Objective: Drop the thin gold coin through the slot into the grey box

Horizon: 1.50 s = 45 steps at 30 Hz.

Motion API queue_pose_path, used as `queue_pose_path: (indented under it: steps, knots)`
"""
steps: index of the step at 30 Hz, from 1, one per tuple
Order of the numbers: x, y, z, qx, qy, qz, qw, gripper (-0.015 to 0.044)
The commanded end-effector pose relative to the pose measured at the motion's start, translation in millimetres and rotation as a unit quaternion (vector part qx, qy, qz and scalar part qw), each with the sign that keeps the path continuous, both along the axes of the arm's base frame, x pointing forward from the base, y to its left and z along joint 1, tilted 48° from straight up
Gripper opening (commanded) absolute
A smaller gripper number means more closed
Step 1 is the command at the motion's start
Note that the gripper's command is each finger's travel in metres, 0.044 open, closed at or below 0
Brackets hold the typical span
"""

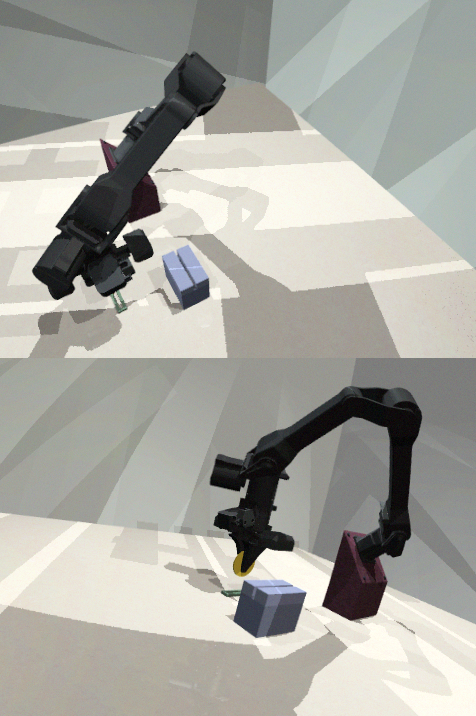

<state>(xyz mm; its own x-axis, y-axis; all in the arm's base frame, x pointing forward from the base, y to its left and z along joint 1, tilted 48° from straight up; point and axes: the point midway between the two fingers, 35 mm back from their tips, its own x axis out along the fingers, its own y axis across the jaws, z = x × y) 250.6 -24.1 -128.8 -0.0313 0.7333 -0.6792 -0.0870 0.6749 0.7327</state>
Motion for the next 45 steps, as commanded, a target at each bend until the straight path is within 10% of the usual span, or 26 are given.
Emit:
queue_pose_path:
  steps: [1, 45]
  knots:
    - [2, -8, 7, -0.004, -0.005, 0.003, 1.0, 0.0]
    - [18, -20, 65, -0.008, 0.011, -0.013, 1.0, 0.0]
